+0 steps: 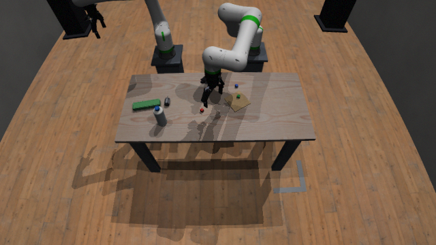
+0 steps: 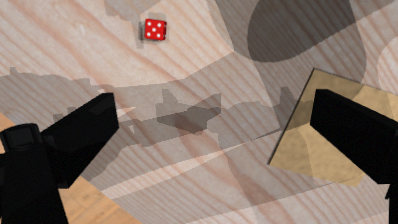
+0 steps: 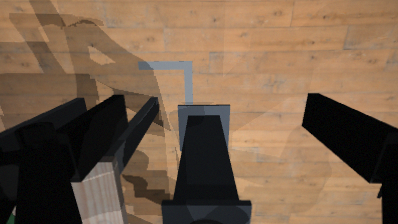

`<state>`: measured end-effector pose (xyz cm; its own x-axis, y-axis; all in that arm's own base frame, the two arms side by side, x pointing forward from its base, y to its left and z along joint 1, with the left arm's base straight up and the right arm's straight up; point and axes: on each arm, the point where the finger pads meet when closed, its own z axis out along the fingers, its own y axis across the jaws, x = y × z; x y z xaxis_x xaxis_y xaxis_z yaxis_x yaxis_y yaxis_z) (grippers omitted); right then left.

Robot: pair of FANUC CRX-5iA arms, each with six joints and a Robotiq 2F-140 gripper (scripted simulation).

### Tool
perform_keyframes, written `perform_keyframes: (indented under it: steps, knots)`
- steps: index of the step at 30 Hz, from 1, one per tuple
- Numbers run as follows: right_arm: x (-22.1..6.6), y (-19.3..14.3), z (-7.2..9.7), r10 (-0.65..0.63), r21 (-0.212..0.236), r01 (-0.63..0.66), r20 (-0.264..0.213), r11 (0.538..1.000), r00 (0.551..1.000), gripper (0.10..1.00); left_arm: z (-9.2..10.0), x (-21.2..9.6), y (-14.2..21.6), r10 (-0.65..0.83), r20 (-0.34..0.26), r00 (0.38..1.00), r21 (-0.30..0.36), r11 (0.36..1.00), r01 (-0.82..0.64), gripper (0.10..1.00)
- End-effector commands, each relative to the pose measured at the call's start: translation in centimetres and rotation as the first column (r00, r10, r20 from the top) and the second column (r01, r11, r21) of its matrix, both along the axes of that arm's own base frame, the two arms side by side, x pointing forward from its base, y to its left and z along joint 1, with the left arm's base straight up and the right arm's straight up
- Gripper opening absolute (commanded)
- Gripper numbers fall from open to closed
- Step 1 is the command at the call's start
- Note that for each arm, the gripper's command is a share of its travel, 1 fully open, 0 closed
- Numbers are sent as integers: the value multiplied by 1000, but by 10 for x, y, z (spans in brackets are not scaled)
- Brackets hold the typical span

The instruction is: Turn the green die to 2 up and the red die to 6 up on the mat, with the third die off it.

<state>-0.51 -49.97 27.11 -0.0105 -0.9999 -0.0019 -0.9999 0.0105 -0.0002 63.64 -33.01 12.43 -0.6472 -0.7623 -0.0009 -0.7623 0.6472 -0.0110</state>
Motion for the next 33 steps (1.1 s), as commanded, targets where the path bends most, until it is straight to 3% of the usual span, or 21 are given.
perform_keyframes:
  steps: [1, 6, 9, 10, 33]
  knots:
    - [0, 0, 1, 0, -2, 0, 0, 1000, 1000, 1000, -3, 10, -32, -63, -9, 998, 6, 998, 63, 1000]
    - [0, 0, 1, 0, -2, 0, 0, 1000, 1000, 1000, -11, 12, -71, -141, -9, 990, 6, 990, 141, 1000]
    - [0, 0, 1, 0, -2, 0, 0, 1000, 1000, 1000, -12, 12, -76, -152, -9, 988, 6, 988, 152, 1000]
    - [0, 0, 1, 0, -2, 0, 0, 1000, 1000, 1000, -12, 12, -76, -152, -9, 988, 6, 988, 152, 291]
    - [0, 0, 1, 0, -2, 0, 0, 1000, 1000, 1000, -12, 12, -76, -152, -9, 988, 6, 988, 152, 291]
